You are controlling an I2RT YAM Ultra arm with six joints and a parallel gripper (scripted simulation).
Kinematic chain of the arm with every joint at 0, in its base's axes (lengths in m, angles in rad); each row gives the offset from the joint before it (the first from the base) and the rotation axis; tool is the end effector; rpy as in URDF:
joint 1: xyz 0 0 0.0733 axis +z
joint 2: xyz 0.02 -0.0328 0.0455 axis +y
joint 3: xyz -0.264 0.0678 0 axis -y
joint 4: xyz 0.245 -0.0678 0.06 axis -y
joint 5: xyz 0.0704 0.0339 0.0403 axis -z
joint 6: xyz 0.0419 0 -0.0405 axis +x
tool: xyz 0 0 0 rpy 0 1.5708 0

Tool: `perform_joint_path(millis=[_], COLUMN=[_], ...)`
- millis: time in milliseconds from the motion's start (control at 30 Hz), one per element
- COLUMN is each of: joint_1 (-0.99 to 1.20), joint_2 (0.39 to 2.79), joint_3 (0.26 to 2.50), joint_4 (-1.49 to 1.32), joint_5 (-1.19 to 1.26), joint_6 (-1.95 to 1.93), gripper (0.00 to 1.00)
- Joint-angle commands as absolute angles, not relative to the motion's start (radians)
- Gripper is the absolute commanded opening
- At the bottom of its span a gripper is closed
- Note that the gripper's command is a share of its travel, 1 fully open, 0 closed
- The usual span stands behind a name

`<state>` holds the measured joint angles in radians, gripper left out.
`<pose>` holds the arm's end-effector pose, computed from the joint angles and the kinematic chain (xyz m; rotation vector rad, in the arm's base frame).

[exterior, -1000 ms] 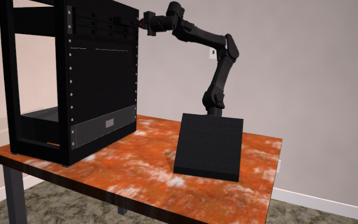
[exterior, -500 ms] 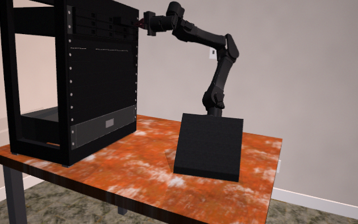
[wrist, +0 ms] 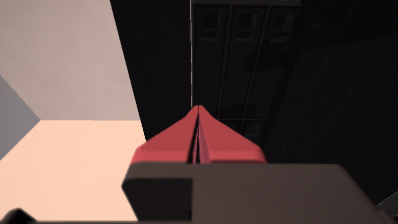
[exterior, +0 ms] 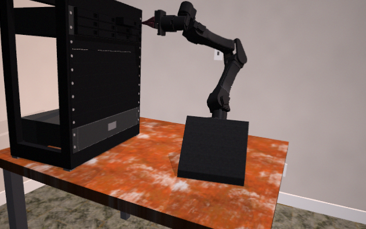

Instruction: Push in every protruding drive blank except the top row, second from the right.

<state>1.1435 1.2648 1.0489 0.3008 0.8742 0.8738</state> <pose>0.1483 0.2507 0.3847 0.5256 1.5063 0.9558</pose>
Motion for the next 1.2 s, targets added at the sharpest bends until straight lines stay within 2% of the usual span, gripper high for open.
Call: perform_joint_path(millis=[0,300,1167], joint_1=[1.232,1.359,1.365], joint_2=[1.185,1.116,1.129], joint_3=[1.002,0.943,0.961], joint_4=[0.312,0.334,0.341], joint_5=[0.961,1.089,1.087], joint_6=[0.848,0.810,0.802], gripper=[0.00,0.00,0.00])
